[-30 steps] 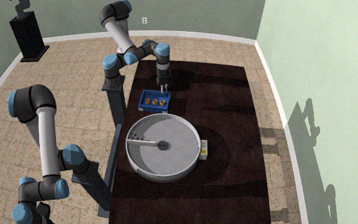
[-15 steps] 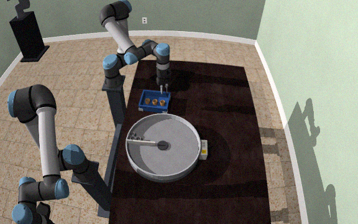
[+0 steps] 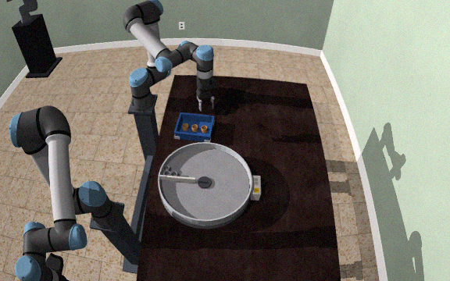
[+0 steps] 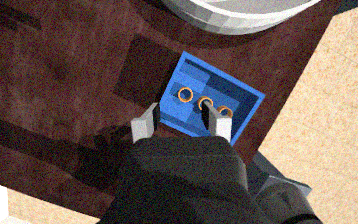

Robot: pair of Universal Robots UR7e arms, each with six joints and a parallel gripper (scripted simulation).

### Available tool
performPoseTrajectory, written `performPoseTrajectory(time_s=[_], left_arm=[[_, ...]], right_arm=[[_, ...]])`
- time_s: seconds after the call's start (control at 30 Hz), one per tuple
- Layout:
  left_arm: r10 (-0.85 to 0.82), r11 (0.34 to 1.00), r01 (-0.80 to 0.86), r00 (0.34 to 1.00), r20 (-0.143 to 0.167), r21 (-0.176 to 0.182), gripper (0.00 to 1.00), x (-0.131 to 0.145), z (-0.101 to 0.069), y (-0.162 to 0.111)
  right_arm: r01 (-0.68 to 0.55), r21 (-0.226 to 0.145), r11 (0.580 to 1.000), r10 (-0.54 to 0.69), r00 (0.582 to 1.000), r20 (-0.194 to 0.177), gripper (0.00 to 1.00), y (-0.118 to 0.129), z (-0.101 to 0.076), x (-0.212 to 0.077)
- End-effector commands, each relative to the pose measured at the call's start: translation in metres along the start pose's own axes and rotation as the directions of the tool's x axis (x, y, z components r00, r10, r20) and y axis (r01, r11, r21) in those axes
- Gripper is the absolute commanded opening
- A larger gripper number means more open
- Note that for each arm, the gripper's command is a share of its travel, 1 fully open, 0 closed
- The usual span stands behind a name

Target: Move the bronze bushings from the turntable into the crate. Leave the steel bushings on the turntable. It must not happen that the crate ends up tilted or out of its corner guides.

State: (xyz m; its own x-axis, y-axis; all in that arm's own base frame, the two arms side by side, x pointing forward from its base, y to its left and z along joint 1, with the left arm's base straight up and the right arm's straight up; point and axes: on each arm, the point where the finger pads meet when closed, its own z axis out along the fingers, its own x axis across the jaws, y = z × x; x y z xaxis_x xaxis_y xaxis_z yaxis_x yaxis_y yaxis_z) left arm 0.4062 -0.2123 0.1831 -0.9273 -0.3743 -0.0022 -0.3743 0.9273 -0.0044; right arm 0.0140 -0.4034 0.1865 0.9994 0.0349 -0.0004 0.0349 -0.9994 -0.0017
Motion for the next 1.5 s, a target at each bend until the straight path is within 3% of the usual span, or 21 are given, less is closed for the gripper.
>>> performPoseTrajectory(time_s=[0.0,1.47], left_arm=[[0.000,1.000,0.000,1.000,-0.001,-0.003,1.00,0.0002,-0.0266,0.0000],[0.000,1.000,0.000,1.000,-0.001,-0.003,1.00,0.0001,-0.0305,0.0000]], right_arm=[[0.000,-0.002,1.000,0.000,1.000,0.000,1.00,0.0004,-0.0005,0.0001],[0.000,-0.002,1.000,0.000,1.000,0.000,1.00,0.0004,-0.0005,0.0001]])
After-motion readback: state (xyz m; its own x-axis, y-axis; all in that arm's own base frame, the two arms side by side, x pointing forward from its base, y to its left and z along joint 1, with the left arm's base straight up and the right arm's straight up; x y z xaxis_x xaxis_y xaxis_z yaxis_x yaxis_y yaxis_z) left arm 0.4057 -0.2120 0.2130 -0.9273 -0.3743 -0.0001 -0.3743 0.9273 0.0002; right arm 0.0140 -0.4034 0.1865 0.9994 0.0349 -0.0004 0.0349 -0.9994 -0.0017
